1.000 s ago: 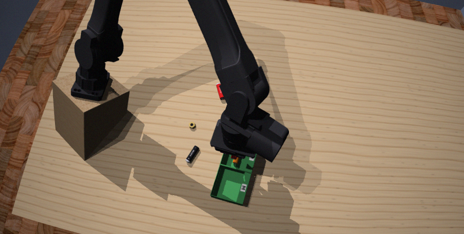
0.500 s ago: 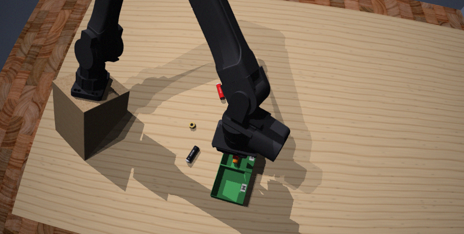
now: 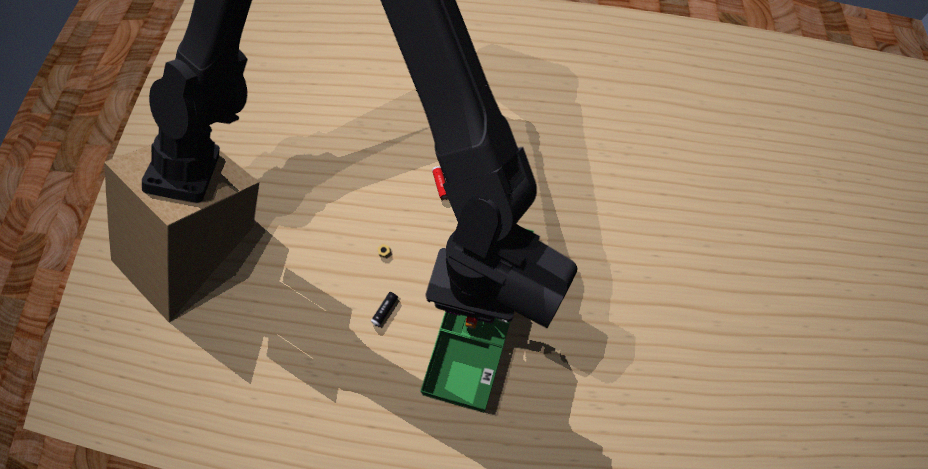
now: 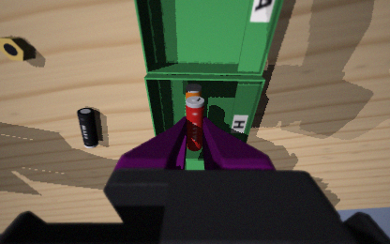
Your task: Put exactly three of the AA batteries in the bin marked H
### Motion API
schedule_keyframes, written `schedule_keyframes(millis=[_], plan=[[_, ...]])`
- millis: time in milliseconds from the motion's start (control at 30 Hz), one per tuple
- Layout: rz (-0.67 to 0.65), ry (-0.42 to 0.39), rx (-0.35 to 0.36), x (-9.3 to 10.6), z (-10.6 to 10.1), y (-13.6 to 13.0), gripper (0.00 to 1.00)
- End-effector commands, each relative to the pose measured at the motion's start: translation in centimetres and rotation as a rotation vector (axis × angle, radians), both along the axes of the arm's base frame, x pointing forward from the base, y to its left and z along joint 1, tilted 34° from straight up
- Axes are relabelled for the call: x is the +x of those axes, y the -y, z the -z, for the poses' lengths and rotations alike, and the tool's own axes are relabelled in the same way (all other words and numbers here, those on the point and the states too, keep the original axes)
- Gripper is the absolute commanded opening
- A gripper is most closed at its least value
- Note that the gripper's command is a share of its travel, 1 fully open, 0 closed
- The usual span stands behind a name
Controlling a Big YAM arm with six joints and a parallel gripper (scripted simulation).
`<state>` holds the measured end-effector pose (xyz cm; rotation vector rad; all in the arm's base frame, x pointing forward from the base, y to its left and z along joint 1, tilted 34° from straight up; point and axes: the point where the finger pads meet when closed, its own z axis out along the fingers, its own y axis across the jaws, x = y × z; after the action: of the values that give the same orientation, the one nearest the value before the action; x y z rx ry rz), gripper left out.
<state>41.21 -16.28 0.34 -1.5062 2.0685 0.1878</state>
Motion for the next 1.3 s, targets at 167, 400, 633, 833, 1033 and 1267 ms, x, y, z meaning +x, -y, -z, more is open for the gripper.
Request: schedule_keyframes(millis=[167, 400, 633, 833, 1033, 1267], plan=[[0.018, -0.009, 0.007, -0.4, 0.8, 0.4, 0.09], [0.020, -0.007, 0.006, -0.5, 0.9, 0.7, 0.09], [0.014, -0.005, 0.004, -0.4, 0.9, 0.5, 0.28], [0.015, -0.004, 0.003, -0.5, 0.9, 0.6, 0.28], [0.018, -0.014, 0.010, -0.9, 0.8, 0.8, 0.28], [0.004, 0.040, -0.027, 0.6, -2.5, 1.8, 0.28]])
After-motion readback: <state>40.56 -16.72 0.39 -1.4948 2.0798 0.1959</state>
